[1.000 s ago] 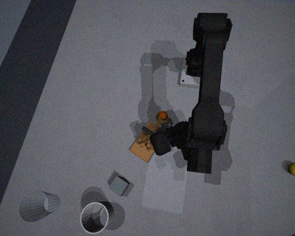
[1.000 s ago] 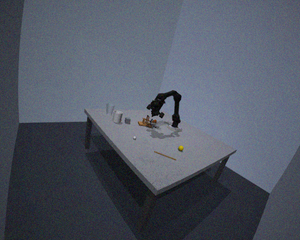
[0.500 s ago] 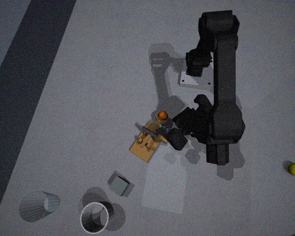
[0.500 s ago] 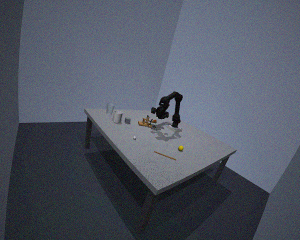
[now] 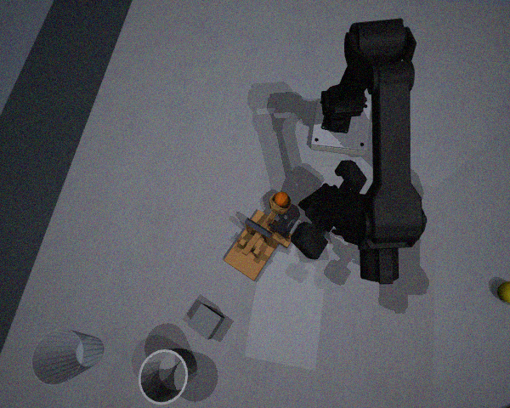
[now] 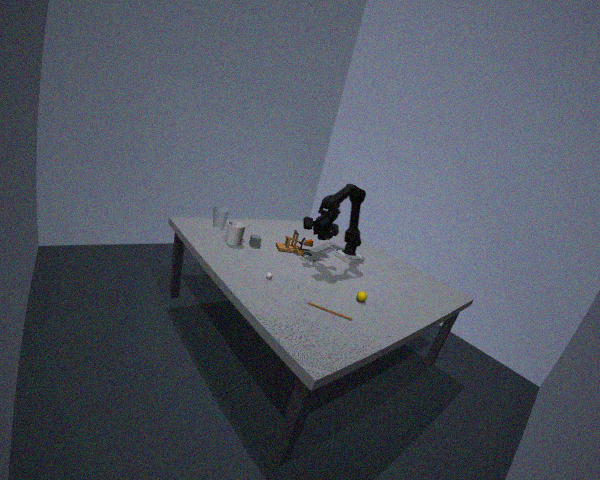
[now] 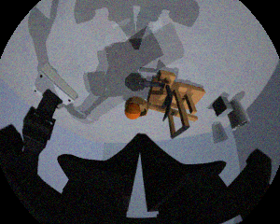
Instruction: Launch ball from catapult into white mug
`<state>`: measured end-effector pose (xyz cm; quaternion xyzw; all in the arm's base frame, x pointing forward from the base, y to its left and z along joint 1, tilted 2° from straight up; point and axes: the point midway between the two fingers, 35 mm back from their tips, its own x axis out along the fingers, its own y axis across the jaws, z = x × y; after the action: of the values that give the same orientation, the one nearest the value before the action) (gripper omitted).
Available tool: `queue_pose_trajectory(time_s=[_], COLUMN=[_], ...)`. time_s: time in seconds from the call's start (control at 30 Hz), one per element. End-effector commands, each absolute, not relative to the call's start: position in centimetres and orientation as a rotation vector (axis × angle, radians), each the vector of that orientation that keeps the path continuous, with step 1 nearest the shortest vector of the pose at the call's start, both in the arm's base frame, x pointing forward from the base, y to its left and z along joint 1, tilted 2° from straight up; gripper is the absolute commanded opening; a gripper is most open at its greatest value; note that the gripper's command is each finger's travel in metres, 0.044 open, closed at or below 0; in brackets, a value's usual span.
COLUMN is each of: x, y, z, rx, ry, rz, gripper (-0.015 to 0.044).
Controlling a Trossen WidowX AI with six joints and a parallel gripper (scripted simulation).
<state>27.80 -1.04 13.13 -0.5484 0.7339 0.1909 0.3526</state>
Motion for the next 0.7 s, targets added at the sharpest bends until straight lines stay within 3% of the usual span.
queue_pose_trajectory(time_s=[0.0, 0.67], x=[27.9, 28.3], y=[-1.1, -1.2], z=[12.4, 9.1], rx=[-1.429, -1.434], ry=[1.910, 1.931], rz=[0.504, 0.515], gripper=[0.0000, 0.0000])
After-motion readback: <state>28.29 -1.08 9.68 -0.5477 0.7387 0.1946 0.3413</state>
